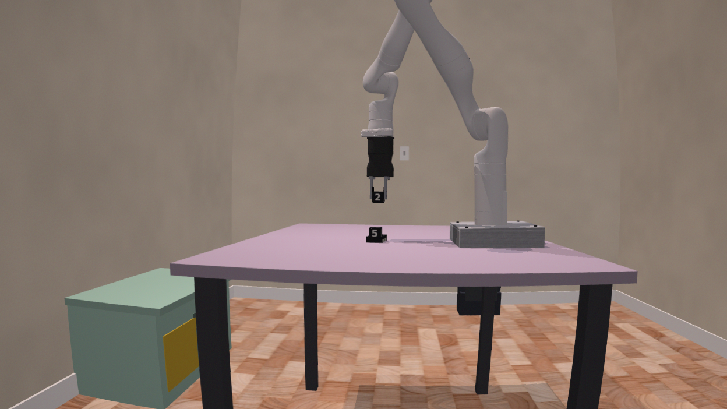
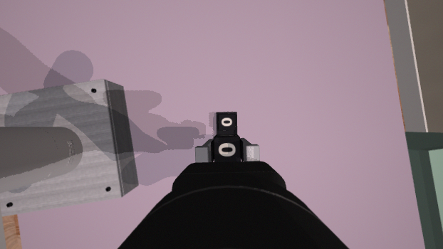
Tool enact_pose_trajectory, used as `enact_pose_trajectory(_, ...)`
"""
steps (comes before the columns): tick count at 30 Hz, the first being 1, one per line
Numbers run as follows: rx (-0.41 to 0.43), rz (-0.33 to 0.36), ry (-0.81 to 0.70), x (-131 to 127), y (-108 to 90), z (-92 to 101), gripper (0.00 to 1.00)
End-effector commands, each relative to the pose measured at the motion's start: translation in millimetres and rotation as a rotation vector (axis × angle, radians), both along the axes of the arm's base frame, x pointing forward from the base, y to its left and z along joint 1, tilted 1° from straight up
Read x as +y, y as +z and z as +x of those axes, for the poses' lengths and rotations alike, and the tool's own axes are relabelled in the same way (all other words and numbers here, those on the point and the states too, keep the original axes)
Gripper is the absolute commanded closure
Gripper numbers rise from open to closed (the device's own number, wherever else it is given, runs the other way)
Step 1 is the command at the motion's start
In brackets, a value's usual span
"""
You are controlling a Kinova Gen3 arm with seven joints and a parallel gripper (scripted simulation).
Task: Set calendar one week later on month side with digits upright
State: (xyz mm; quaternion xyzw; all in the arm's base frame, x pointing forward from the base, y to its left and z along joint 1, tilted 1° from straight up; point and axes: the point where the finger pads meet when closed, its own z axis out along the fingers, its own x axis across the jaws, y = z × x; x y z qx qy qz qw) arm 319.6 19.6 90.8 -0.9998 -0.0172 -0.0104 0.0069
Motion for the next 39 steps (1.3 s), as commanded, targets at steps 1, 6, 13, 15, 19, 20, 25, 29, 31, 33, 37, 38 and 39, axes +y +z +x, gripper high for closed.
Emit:
enact_pose_trajectory(1, -0.002, -0.001, -0.005, 0, 0.3, 0.6, 0.4)
enact_pose_trajectory(6, -0.002, -0.001, -0.01, 0, 0.5, 1.0, 0.4)
enact_pose_trajectory(13, -0.002, -0.001, -0.011, 0, 0.5, 1.0, 0.4)
enact_pose_trajectory(15, -0.002, -0.001, -0.011, 0, 0.5, 1.0, 0.4)
enact_pose_trajectory(19, -0.002, -0.001, -0.011, 0, 0.5, 1.0, 0.4)
enact_pose_trajectory(20, -0.002, -0.001, -0.011, 0, 0.4, 1.0, 0.4)
enact_pose_trajectory(25, -0.002, -0.001, -0.011, 0, -2.1, 1.1, 0.4)
enact_pose_trajectory(29, -0.002, -0.001, -0.011, 0, -6.8, 1.2, 0.4)
enact_pose_trajectory(31, -0.002, -0.001, -0.011, 0, -8.9, 1.3, 0.4)
enact_pose_trajectory(33, -0.002, -0.001, -0.011, 0, -14.0, 1.4, 0.4)
enact_pose_trajectory(37, -0.002, -0.001, -0.011, 1, -26.1, 1.8, 0.4)
enact_pose_trajectory(38, -0.002, -0.001, -0.011, 1, -29.4, 1.8, 0.4)
enact_pose_trajectory(39, -0.002, -0.001, -0.011, 1, -32.7, 1.9, 0.4)
